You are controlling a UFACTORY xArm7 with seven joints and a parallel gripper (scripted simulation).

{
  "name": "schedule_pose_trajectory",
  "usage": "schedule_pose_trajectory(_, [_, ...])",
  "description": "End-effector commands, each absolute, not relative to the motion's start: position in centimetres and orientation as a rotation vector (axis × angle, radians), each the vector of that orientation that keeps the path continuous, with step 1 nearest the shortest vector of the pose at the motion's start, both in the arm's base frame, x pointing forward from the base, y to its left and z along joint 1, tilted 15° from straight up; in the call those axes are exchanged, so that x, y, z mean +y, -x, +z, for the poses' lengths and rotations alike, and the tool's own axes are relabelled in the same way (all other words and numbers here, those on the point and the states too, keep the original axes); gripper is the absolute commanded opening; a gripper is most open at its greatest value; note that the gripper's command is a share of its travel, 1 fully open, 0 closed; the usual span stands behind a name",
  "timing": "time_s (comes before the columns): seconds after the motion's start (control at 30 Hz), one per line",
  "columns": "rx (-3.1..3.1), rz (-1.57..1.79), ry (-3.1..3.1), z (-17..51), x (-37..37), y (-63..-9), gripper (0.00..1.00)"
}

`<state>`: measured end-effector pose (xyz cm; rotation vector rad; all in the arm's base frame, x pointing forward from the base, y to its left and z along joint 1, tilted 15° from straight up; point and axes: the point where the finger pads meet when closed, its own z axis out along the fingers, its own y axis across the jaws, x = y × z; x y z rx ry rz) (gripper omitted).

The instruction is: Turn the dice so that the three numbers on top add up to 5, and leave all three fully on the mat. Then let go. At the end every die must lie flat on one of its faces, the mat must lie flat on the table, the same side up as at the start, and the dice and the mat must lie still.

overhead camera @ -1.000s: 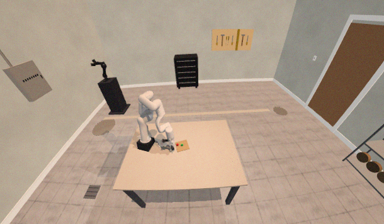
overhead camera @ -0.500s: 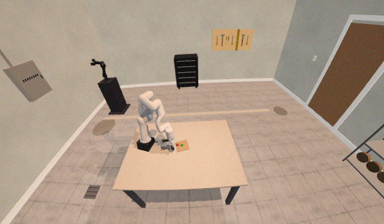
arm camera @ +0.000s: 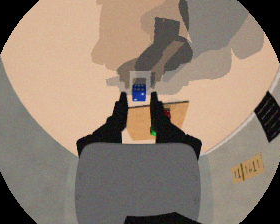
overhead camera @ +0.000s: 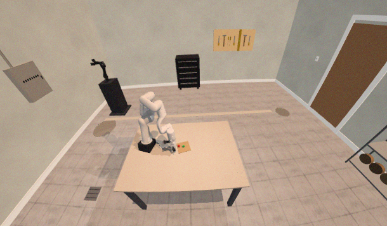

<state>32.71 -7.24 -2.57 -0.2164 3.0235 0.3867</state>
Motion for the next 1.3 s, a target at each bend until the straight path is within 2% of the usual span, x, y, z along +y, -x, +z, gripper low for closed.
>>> schedule_pose_trajectory(0.0, [3.021, 0.384, 0.215, -2.5, -7.3, -32.8, 0.36])
schedule_pose_trajectory(1.27, [3.021, 0.384, 0.215, -4.8, -6.7, -33.0, 0.36])
